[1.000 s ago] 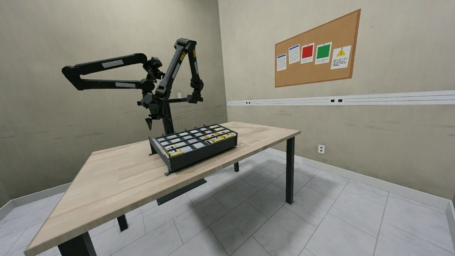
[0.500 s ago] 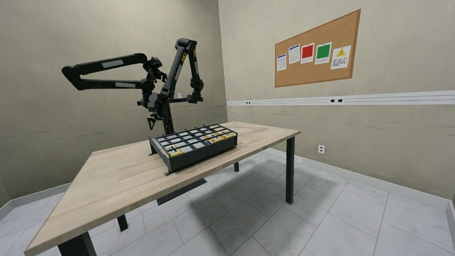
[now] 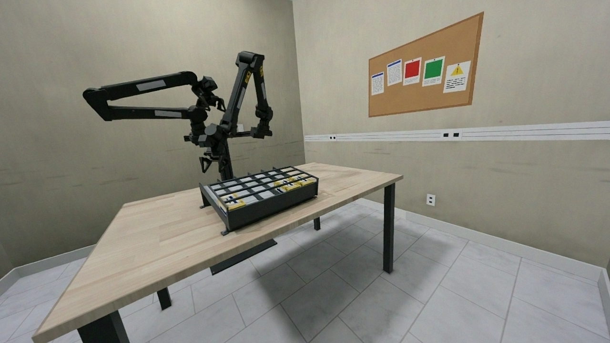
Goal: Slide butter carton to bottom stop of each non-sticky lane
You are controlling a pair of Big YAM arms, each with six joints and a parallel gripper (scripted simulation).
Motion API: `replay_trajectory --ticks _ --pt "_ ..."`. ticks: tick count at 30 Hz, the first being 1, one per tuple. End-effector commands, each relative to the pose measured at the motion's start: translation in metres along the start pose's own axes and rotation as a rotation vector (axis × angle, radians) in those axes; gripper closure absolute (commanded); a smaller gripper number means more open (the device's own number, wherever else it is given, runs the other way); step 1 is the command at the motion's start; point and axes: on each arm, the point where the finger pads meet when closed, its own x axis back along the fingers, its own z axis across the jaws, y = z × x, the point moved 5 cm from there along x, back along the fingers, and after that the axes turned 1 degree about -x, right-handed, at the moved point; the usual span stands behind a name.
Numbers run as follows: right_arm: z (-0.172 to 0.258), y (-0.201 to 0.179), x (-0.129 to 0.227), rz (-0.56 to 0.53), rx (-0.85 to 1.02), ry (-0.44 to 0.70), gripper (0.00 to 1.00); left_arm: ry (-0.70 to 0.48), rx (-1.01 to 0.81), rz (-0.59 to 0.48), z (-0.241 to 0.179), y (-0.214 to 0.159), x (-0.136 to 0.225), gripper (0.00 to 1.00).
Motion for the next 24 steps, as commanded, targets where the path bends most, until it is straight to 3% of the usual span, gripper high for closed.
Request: replay_trajectory --ticks 1,11,20,24 --pt "-0.004 0.024 0.014 -0.014 -0.053 0.019 0.00 0.011 0.003 -0.051 0.010 0.016 -0.001 0.00" --pt "-0.004 0.024 0.014 -0.014 -0.053 0.019 0.00 0.012 -0.020 -0.055 0.008 0.017 0.000 0.00" --pt "-0.004 0.024 0.014 -0.014 -0.053 0.019 0.00 0.139 -0.404 -0.105 0.024 0.022 -0.008 0.00" --pt "-0.004 0.024 0.014 -0.014 -0.053 0.019 0.00 0.164 -0.468 -0.120 0.028 0.025 -0.008 0.00"
